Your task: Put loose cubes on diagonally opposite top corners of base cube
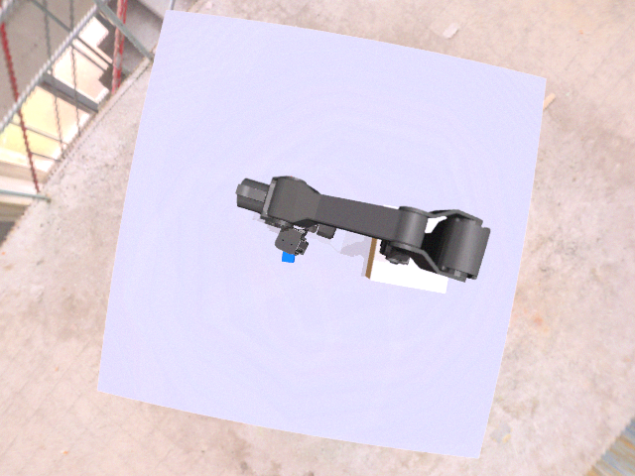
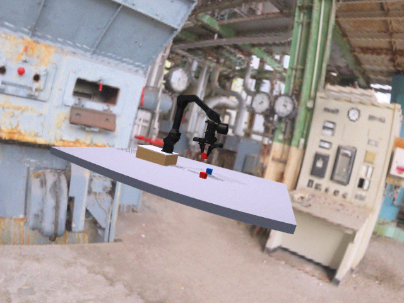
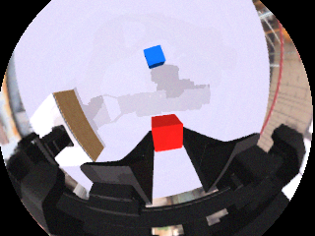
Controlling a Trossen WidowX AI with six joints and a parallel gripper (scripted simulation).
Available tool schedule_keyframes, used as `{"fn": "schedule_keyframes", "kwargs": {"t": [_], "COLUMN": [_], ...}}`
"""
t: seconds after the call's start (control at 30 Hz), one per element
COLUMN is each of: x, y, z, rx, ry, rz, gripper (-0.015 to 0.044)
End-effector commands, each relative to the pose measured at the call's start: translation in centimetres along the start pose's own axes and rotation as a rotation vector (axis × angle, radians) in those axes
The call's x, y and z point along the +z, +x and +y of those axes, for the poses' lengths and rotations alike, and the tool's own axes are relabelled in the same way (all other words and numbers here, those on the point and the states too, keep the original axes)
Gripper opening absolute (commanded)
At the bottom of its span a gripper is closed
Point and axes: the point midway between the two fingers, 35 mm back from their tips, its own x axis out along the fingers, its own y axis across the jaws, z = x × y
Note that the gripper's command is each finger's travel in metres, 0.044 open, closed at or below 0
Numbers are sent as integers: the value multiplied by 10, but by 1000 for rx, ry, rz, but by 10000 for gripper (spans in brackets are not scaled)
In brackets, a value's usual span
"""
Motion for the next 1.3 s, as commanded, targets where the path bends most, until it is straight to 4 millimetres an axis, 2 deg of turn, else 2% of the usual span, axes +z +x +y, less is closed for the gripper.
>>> {"fn": "schedule_keyframes", "kwargs": {"t": [0.0, 0.63, 1.27], "x": [9, 62, 120], "y": [2, 16, 33], "z": [-5, -17, -17], "rx": [-6, -6, -5], "ry": [39, 264, 489], "rz": [2, -4, -9], "gripper": [105, 105, 105]}}
